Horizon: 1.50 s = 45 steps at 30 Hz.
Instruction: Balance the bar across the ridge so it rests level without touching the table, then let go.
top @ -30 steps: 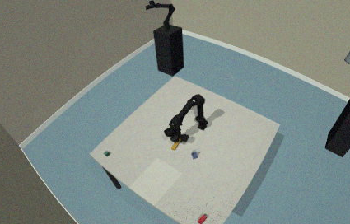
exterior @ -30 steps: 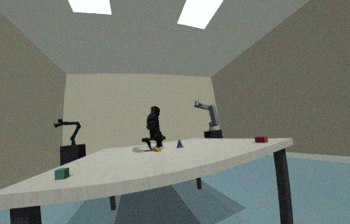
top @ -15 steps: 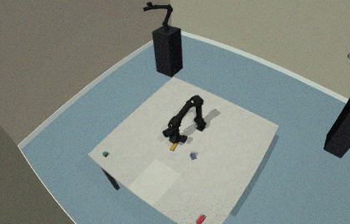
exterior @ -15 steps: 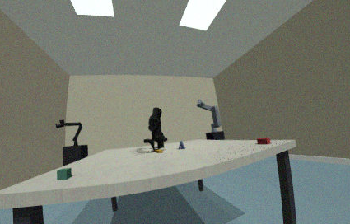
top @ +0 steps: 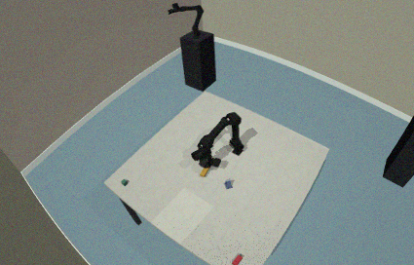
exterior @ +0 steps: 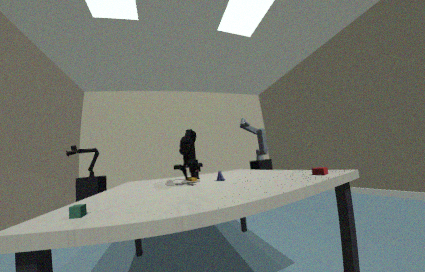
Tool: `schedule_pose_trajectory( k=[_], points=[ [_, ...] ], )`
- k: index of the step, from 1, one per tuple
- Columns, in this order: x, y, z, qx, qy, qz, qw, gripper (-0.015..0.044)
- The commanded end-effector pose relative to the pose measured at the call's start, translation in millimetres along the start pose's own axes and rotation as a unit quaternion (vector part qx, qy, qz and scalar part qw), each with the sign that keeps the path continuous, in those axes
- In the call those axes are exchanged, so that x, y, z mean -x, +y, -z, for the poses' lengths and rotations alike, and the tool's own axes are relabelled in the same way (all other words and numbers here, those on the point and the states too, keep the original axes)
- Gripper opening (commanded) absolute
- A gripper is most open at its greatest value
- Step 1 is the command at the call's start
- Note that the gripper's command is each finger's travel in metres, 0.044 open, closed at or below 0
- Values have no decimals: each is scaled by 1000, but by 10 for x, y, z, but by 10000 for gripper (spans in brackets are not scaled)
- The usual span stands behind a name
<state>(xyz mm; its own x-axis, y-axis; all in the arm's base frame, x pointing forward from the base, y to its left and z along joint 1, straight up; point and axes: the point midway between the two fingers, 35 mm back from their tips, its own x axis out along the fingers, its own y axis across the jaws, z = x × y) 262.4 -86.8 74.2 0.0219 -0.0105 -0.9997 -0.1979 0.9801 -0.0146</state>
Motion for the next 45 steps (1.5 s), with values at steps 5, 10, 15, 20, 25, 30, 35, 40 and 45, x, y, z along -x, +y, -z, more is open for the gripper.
schedule_pose_trajectory(
  k=[5,10,15,20,25,30,35,40,45],
  points=[
    [193,-10,-19,1,-2,1,1000,0],
    [321,-12,-21,1,-2,0,1000,0],
    [449,-10,-18,2,-2,0,1000,0],
    [578,-4,-8,2,-2,0,1000,0],
    [708,4,7,2,-2,0,1000,0],
    [837,16,27,2,-2,0,1000,0],
    [885,67,4,13,-2,-1,1000,0],
    [889,226,-96,48,-3,-1,999,0],
    [893,391,-185,82,-4,-2,997,0]
  ],
)
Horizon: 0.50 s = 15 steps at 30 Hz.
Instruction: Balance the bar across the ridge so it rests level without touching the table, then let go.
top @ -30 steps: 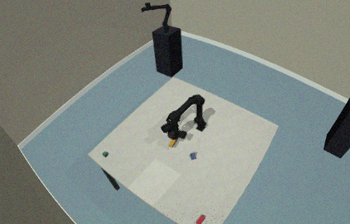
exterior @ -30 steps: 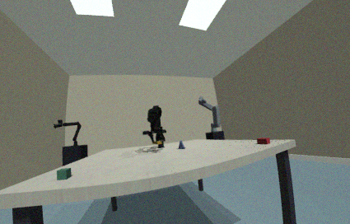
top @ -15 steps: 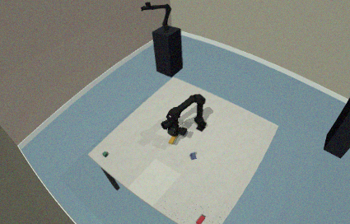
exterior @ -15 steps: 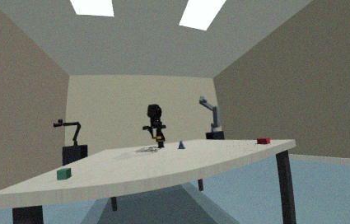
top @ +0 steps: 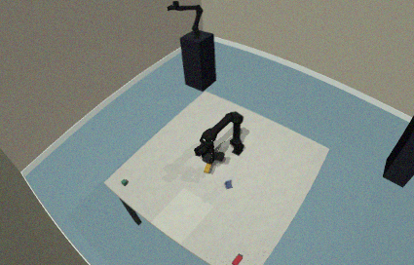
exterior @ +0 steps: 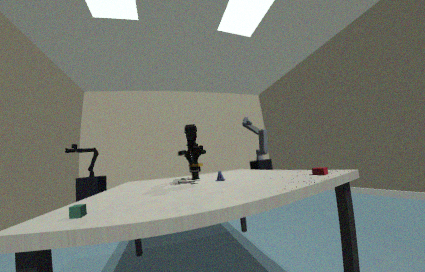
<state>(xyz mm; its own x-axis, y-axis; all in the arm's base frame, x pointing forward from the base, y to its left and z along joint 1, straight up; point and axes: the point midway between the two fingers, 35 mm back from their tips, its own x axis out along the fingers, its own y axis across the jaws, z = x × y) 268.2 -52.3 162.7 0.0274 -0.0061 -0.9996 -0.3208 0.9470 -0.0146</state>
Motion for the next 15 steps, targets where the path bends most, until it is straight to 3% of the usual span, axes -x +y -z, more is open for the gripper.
schedule_pose_trajectory(
  k=[1,15],
  points=[
    [7,102,-72,26,-1,-1,1000,0],
    [18,575,-317,126,-2,-3,992,0]
  ],
)
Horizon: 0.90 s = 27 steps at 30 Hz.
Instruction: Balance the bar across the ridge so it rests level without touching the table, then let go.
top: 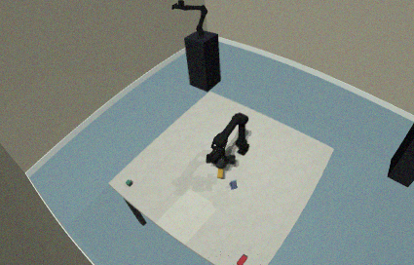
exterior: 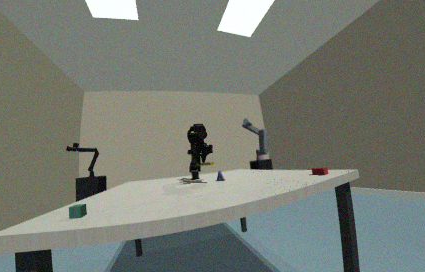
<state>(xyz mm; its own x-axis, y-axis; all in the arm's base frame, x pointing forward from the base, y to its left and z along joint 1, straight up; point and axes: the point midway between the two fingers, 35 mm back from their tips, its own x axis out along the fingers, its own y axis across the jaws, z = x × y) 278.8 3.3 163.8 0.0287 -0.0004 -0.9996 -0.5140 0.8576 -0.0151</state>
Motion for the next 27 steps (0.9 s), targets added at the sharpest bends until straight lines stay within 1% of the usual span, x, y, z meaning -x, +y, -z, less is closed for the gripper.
schedule_pose_trajectory(
  k=[1,21,27],
  points=[
    [6,106,-76,27,-1,-1,1000,0],
    [22,778,-430,182,-3,-4,983,0],
    [-16,809,-448,188,-3,-4,982,0]
  ],
)
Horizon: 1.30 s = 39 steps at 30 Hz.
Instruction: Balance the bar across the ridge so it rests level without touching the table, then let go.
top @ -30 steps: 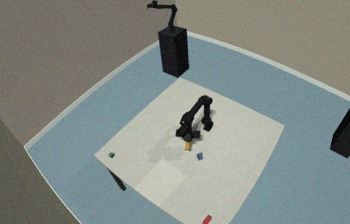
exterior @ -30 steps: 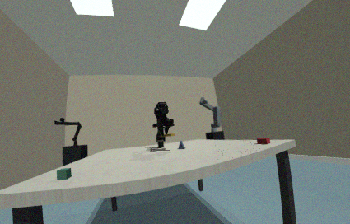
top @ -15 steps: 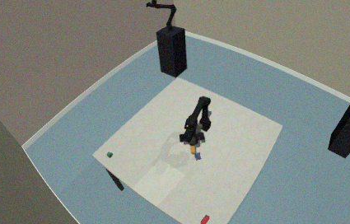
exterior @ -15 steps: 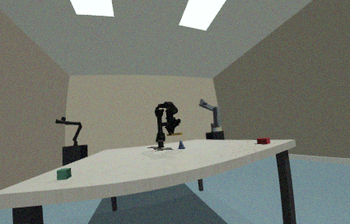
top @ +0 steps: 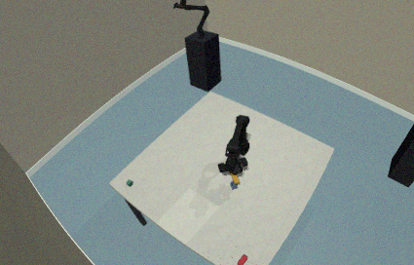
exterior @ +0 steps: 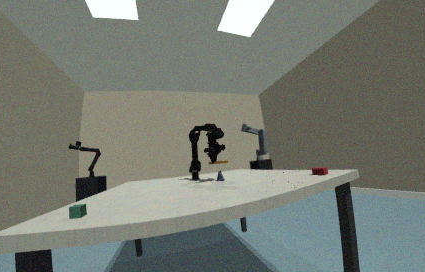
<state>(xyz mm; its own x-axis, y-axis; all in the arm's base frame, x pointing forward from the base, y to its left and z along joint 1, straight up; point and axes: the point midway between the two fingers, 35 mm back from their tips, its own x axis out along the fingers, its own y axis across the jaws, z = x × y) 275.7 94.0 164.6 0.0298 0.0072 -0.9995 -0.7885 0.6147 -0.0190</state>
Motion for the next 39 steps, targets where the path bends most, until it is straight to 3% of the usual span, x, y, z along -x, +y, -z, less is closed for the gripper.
schedule_pose_trajectory(
  k=[1,24,39],
  points=[
    [-40,11,-17,5,0,-1,1000,0],
    [-413,-8,-20,10,0,-1,1000,0],
    [-420,-9,-21,10,0,-1,1000,0]
  ],
)
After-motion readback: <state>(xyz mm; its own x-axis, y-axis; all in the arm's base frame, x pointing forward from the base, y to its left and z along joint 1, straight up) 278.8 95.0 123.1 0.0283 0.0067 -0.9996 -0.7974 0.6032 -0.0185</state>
